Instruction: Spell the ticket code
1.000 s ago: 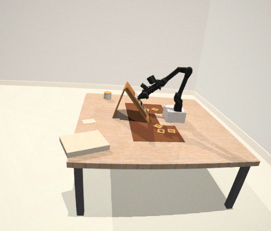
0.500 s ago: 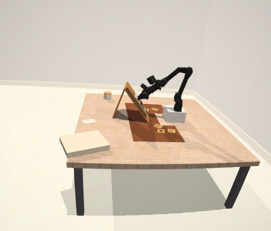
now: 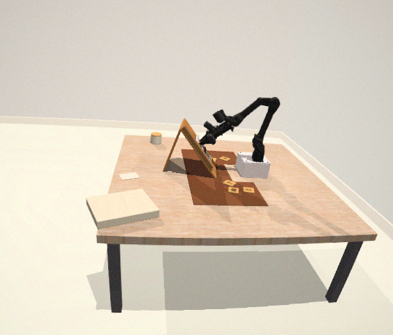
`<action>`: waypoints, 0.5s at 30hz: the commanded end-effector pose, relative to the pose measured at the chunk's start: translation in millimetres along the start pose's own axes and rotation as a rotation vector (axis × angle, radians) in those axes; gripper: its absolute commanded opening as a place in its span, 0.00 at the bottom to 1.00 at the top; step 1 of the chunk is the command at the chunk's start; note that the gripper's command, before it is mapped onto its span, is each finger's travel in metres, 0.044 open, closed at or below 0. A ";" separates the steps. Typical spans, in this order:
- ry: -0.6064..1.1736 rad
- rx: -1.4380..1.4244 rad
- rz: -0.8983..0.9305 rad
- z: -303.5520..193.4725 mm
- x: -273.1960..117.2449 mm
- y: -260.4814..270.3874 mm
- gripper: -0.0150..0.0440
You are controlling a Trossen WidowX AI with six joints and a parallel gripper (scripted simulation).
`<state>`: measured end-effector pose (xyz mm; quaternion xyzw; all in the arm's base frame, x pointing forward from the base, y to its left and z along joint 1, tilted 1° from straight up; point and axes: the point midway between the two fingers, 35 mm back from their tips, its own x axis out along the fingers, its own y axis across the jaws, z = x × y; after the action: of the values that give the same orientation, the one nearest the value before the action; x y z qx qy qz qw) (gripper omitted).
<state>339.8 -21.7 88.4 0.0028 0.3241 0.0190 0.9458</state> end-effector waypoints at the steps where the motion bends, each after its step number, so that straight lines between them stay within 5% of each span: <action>1: -0.001 0.005 -0.004 -0.5 -0.2 1.7 0.25; 15: -0.001 0.005 -0.003 -0.4 -0.1 9.2 0.25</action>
<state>339.5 -13.6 88.5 0.0033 0.3243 0.0191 0.9458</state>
